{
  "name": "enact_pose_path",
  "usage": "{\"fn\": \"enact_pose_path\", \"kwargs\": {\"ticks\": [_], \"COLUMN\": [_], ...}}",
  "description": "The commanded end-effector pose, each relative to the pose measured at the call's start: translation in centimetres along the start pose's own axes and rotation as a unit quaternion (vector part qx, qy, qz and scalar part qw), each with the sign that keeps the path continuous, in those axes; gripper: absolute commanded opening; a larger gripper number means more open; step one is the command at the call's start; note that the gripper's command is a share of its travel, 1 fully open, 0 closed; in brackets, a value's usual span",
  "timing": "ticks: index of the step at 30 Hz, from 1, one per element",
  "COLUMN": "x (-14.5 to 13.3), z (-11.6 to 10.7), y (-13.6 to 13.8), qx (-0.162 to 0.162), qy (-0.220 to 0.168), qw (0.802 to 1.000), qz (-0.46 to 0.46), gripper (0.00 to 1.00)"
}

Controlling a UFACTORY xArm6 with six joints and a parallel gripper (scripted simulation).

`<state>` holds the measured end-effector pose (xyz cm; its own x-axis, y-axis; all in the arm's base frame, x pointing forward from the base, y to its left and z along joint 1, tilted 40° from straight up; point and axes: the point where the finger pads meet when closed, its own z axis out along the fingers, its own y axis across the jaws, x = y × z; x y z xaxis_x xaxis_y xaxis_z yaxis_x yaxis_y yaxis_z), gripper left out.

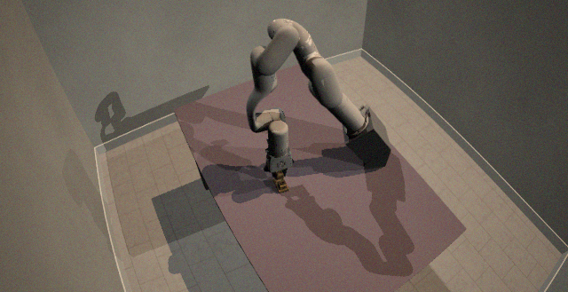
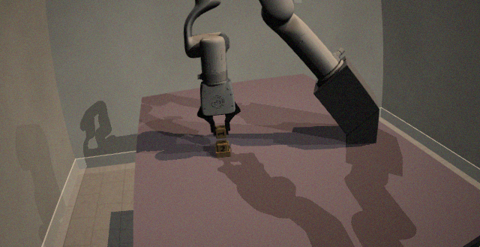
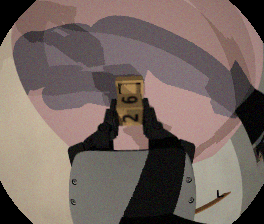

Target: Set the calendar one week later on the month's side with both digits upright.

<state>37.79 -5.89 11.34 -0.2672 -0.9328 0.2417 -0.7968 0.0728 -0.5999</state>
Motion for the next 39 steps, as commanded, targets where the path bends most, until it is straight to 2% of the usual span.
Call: {"fn": "enact_pose_path", "kwargs": {"ticks": [1, 39], "x": [0.0, 0.0], "z": [0.1, 2.4], "y": [-0.1, -0.1], "qx": [0.001, 0.001], "qy": [0.000, 0.000], "qw": [1.000, 1.000], "qz": [0.000, 0.000], "gripper": [0.29, 0.29]}}
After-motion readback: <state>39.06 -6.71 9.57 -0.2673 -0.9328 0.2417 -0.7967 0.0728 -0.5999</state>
